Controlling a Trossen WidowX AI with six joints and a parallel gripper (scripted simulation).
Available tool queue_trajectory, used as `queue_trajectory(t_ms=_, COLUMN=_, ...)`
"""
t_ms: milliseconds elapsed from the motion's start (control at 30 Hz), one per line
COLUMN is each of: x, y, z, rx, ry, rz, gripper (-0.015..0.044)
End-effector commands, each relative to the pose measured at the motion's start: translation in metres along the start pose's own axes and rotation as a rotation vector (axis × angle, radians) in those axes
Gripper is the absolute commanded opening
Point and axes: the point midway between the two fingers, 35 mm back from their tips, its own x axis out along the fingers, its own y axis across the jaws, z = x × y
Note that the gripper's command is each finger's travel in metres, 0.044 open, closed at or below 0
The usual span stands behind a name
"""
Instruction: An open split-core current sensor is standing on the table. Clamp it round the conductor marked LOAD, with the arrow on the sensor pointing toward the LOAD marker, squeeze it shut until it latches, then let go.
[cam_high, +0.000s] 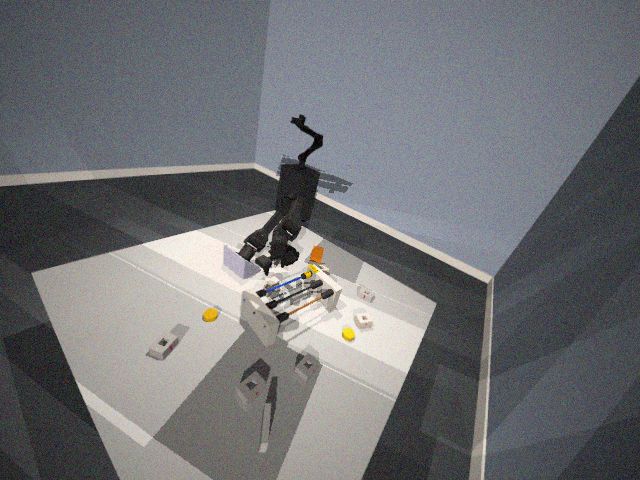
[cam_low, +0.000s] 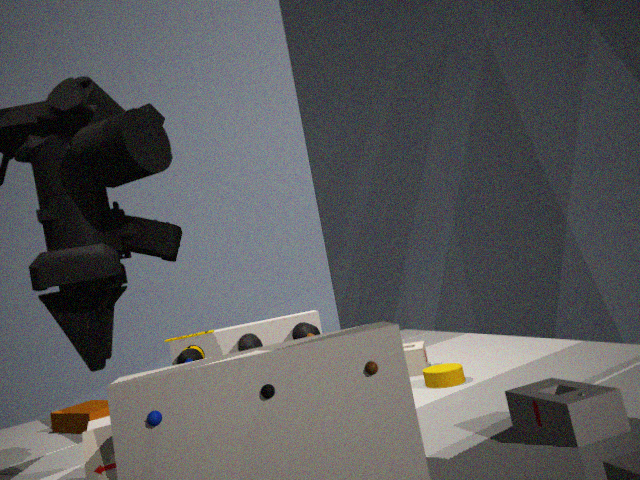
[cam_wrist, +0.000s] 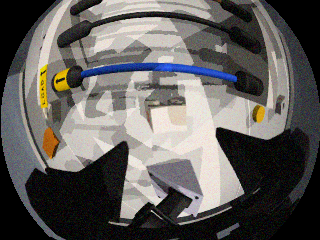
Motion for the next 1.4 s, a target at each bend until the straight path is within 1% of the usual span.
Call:
queue_trajectory(t_ms=0, x=0.003, y=-0.005, z=-0.005, rx=0.022, ry=0.017, rz=-0.012, gripper=0.0440)
queue_trajectory(t_ms=1367, x=0.063, y=-0.005, z=-0.006, rx=0.021, ry=0.016, rz=-0.010, gripper=0.0440)
